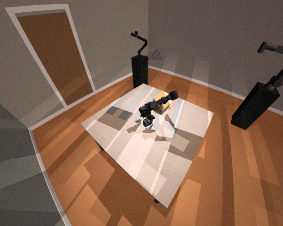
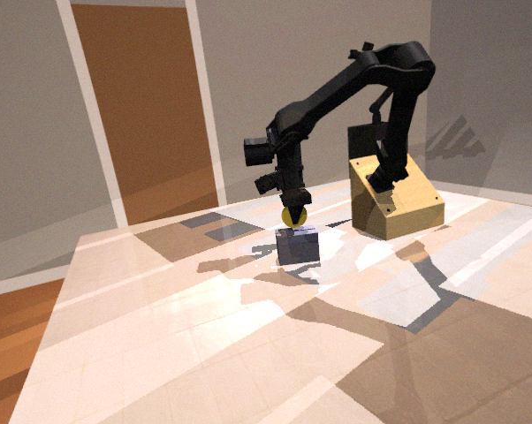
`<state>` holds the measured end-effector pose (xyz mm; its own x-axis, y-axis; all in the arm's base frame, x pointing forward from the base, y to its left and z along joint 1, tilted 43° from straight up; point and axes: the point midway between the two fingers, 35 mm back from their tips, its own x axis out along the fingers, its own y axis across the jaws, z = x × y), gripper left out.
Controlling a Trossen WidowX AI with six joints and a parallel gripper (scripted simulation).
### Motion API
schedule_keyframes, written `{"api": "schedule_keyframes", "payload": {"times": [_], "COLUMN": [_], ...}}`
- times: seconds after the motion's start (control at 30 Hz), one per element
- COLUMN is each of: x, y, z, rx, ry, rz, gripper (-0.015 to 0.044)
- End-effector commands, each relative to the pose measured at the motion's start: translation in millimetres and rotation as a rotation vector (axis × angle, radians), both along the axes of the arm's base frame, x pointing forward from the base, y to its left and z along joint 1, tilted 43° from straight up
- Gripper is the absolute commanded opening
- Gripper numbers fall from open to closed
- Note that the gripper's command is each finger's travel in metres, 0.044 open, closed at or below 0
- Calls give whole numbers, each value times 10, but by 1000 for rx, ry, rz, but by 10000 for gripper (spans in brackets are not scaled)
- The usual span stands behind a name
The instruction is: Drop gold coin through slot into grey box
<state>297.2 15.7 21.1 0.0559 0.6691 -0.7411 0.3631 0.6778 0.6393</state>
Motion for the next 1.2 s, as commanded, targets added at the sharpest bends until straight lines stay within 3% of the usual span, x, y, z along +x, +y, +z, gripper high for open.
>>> {"api": "schedule_keyframes", "payload": {"times": [0.0,0.37,0.57,0.87,1.17], "x": [0,1,10,10,-13], "y": [24,63,43,43,-166], "z": [-19,-58,-44,-44,177], "rx": [6,7,0,0,1], "ry": [4,4,-1,-1,2], "rz": [-3,-3,1,1,-2], "gripper": [0,0,157,161,397]}}
